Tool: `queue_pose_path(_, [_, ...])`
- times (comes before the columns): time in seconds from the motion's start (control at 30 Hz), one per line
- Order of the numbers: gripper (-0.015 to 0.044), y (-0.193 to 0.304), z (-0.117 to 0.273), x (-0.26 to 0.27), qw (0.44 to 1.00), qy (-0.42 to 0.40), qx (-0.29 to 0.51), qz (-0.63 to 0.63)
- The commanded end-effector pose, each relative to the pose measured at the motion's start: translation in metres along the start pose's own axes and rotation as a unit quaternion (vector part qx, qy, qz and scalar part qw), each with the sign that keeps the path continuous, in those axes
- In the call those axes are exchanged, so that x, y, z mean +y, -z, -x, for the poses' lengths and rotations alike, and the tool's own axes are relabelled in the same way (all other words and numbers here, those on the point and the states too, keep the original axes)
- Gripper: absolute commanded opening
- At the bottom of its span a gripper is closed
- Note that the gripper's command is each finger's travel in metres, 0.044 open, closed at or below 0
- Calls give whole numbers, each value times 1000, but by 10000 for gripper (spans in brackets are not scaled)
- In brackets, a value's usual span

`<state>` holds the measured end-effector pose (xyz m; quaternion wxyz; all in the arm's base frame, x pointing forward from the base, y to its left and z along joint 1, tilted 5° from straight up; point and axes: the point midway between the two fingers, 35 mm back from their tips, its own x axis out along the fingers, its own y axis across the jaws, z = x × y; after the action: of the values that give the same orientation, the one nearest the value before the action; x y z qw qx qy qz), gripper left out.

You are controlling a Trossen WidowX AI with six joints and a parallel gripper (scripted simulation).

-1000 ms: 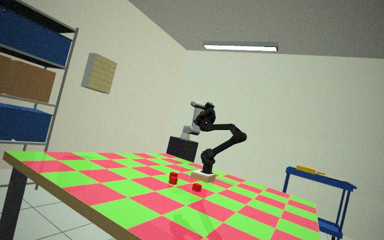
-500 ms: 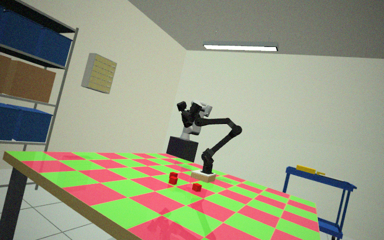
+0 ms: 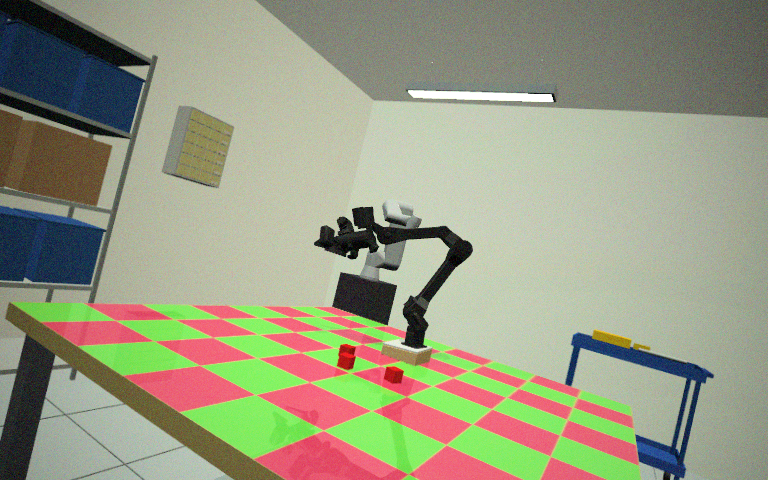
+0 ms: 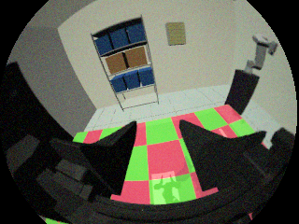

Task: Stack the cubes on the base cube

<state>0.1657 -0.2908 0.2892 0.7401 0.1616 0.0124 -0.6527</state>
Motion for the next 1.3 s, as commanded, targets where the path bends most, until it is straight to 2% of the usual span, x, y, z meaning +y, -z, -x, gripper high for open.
queue_pose_path(0.0, [265, 63, 15, 49, 972, -93, 133, 172])
queue_pose_path(0.13, [265, 101, 36, 70, 926, -153, 206, 276])
queue_pose_path(0.3, [265, 147, 71, 87, 841, -229, 288, 396])
queue_pose_path(0.53, [265, 197, 134, 89, 676, -327, 380, 539])
queue_pose_path(0.67, [265, 216, 172, 80, 566, -374, 422, 601])
queue_pose_path(0.73, [265, 220, 184, 76, 528, -388, 434, 619])
queue_pose_path(0.8, [265, 222, 189, 75, 513, -393, 439, 625])
queue_pose_path(1.17, [265, 223, 189, 75, 512, -393, 439, 625])
queue_pose_path(1.27, [265, 240, 183, 73, 512, -393, 439, 625])
